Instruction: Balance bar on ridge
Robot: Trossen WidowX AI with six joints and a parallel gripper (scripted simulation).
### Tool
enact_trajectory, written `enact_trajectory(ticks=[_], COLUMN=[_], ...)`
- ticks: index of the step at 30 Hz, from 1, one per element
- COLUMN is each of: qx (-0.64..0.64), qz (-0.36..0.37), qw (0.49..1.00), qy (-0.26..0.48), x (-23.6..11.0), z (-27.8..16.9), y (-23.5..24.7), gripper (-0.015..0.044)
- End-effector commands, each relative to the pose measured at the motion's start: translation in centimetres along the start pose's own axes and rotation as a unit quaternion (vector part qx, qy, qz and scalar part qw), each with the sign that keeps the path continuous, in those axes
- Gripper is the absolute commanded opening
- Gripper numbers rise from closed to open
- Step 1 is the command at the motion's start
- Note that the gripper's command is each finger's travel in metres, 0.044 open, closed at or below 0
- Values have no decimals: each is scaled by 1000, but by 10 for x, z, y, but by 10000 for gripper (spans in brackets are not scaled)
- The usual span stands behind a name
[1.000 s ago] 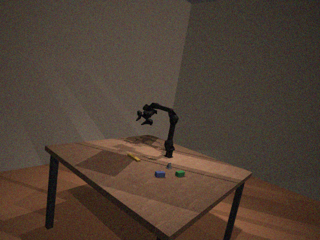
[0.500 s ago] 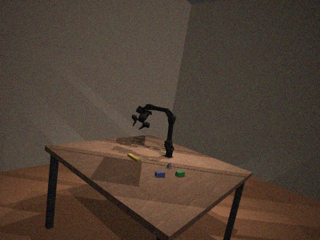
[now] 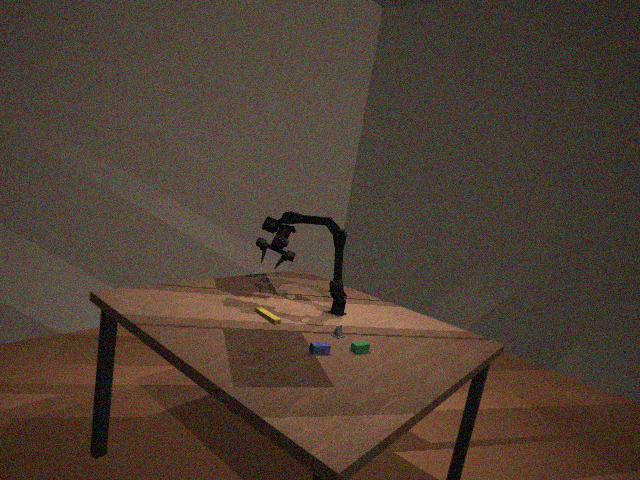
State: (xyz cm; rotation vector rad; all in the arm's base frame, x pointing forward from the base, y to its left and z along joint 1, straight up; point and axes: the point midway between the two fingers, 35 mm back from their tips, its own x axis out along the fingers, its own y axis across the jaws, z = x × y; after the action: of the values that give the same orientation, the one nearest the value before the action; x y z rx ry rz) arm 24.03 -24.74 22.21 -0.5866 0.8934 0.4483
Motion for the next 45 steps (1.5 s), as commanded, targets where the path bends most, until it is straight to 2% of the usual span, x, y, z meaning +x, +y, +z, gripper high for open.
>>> enact_trajectory(ticks=[1, 20, 40, 45], qx=[-22, -143, -306, -319], qz=[24, 120, 202, 207], qw=[999, 978, 912, 905], qy=[15, 96, 185, 191], x=[17, 84, 149, 153], z=[7, 41, 81, 84], y=[2, 16, 44, 47], gripper=[315, 315, 315, 315])
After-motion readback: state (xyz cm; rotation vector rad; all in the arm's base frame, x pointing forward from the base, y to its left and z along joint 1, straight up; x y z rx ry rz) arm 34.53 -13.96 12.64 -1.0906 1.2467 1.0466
